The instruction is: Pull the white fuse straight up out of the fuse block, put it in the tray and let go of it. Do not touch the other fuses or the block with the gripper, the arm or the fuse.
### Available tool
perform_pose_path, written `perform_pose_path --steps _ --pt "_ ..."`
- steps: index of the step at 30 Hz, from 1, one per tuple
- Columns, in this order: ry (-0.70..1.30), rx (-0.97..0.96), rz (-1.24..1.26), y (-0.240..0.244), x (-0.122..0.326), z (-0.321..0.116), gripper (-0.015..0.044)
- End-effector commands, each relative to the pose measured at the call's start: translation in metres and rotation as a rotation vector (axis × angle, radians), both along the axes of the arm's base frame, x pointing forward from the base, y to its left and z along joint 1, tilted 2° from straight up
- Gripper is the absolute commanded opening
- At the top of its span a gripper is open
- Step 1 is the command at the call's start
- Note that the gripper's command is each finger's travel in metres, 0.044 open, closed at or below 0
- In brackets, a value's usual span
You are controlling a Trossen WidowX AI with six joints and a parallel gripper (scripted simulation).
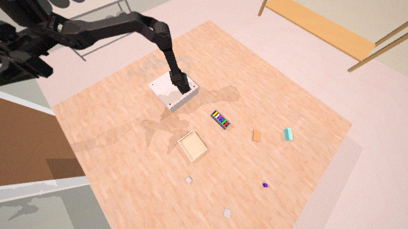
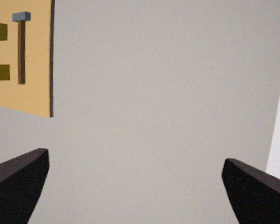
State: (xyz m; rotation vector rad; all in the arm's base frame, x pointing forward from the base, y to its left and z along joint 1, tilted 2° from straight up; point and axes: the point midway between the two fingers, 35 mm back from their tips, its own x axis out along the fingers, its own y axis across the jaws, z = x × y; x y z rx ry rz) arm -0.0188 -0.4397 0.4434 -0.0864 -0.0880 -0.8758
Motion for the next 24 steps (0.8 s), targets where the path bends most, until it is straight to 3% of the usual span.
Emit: perform_pose_path --steps 1,4,13,24 --pt "0.0 0.002 0.005 0.0 0.003 -0.001 0.0374" --pt "-0.009 0.032 0.076 -0.003 0.04 -0.011 0.0295" --pt "-0.17 0.394 0.237 0.002 0.153 -0.069 0.0061" --pt "-0.203 0.897 0.369 0.071 0.292 -0.154 0.0061"
